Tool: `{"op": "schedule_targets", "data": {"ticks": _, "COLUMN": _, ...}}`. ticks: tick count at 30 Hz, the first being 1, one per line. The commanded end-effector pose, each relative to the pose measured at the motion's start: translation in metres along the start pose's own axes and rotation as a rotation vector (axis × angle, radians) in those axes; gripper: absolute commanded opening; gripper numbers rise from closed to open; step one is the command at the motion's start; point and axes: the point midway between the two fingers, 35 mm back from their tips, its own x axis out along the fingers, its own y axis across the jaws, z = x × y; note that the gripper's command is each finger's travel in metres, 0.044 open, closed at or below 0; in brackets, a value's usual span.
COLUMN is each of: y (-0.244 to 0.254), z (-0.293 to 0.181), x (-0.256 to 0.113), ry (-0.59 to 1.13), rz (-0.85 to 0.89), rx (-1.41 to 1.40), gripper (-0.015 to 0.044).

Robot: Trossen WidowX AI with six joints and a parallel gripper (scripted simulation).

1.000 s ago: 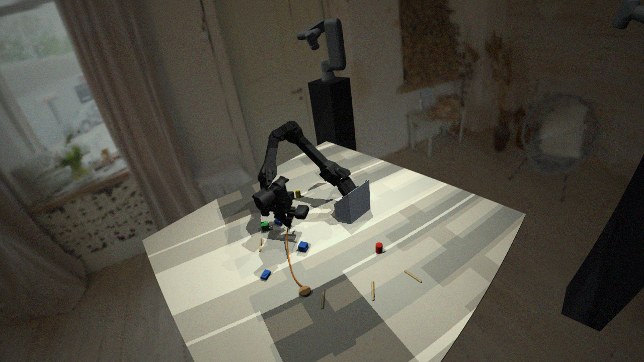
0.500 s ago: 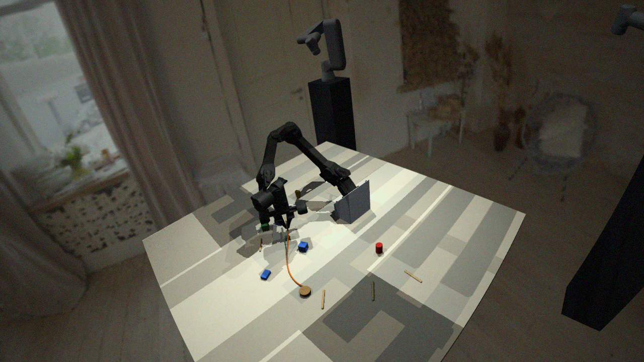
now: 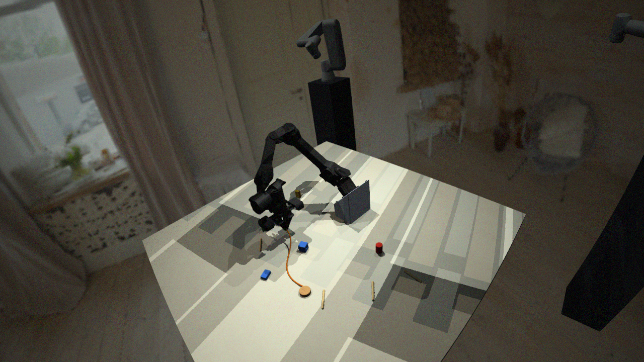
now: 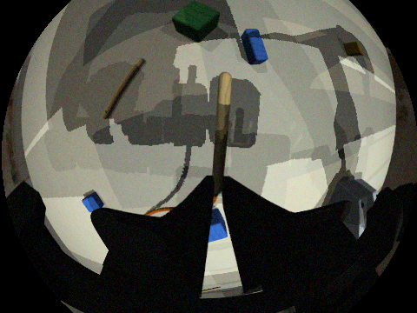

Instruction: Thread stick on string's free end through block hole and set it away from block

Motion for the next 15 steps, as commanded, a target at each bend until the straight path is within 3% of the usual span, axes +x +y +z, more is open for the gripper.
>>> {"op": "schedule_targets", "data": {"ticks": 1, "y": 0.0045, "z": -0.0020, "x": -0.0004, "ry": 0.001, "rz": 0.000, "rx": -0.142, "gripper": 0.0000}}
{"op": "schedule_targets", "data": {"ticks": 15, "y": 0.0145, "z": -0.0060, "x": -0.0010, "ry": 0.000, "rz": 0.002, "rx": -0.639, "gripper": 0.0000}}
